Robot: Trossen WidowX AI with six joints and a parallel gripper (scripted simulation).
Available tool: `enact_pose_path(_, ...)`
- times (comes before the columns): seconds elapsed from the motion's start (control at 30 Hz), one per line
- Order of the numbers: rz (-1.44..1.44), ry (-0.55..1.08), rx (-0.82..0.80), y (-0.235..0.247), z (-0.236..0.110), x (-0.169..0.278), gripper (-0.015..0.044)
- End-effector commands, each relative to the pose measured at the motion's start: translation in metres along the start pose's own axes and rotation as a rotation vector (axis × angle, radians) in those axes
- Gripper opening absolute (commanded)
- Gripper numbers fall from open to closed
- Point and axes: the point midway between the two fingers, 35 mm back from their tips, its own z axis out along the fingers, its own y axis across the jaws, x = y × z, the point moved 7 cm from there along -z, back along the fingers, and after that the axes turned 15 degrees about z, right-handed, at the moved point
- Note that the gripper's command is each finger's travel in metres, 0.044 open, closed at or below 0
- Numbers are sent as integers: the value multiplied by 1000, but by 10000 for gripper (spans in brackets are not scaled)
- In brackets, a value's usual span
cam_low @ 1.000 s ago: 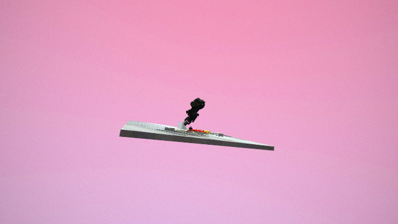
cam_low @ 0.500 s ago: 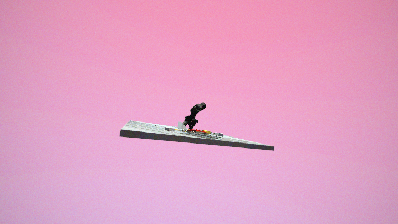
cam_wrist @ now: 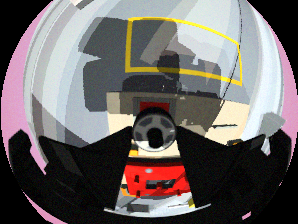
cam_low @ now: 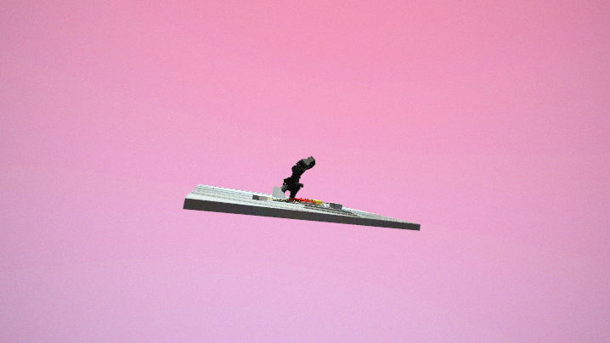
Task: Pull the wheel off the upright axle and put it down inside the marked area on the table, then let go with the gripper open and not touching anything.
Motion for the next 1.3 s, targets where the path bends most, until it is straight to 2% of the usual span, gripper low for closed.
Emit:
enact_pose_path(0.0, -1, 0, 1, 0, 0, 0, 63)
enact_pose_path(0.1, 0, 0, 1, 0, -1, 0, 0)
enact_pose_path(1.27, 1, 0, 0, 0, -13, 0, 0)
